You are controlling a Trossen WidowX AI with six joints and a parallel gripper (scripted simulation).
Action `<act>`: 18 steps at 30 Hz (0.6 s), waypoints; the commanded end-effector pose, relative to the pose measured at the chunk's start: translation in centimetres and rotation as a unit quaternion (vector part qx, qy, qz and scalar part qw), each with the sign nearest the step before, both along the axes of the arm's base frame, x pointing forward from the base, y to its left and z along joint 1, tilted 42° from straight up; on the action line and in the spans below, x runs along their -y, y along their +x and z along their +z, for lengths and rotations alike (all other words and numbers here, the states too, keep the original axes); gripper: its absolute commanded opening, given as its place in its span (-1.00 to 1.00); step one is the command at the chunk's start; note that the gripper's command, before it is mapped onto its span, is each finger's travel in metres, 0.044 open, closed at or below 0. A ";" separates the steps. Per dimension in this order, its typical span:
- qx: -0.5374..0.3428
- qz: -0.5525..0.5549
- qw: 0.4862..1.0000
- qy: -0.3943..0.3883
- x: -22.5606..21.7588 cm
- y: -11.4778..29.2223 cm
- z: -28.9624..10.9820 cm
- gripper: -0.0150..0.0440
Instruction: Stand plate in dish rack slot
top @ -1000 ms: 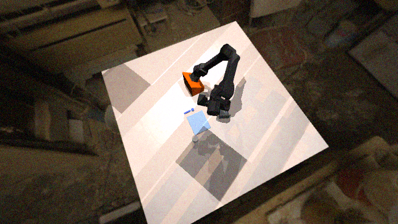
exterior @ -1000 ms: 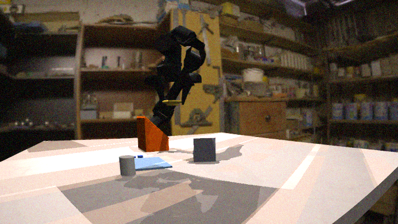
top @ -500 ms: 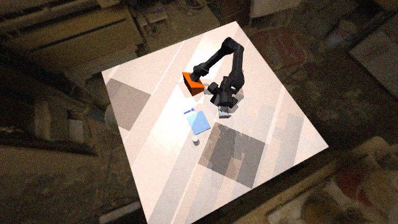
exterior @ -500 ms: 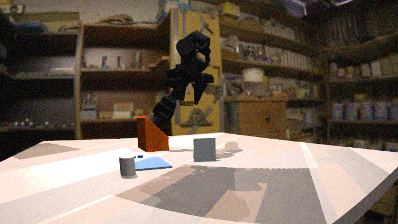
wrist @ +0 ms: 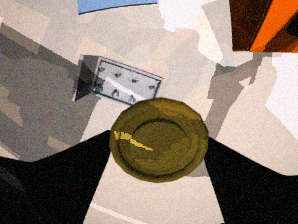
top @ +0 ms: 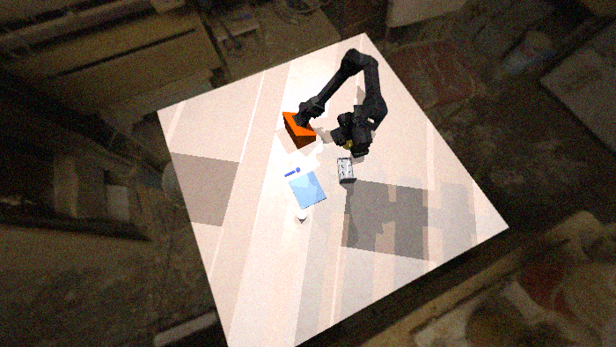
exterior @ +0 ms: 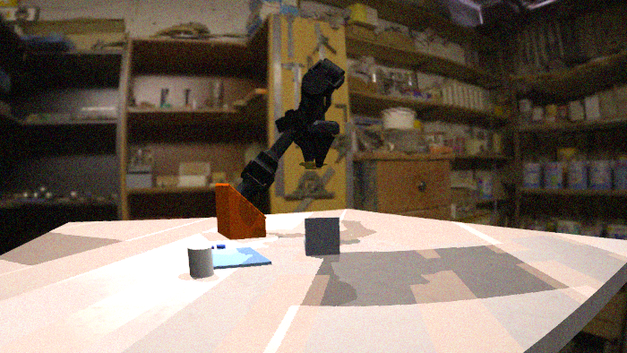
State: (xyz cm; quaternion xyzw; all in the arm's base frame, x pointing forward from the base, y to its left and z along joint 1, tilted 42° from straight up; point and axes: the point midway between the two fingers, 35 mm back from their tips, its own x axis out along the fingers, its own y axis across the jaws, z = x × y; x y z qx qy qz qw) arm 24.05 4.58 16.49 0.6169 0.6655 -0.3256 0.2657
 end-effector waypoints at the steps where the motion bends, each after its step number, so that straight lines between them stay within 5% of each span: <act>1: -0.043 -0.047 0.998 -0.002 -1.0 -1.2 0.7 -0.49; 18: -0.089 -0.066 0.992 -0.062 -2.6 -3.2 -0.4 -0.49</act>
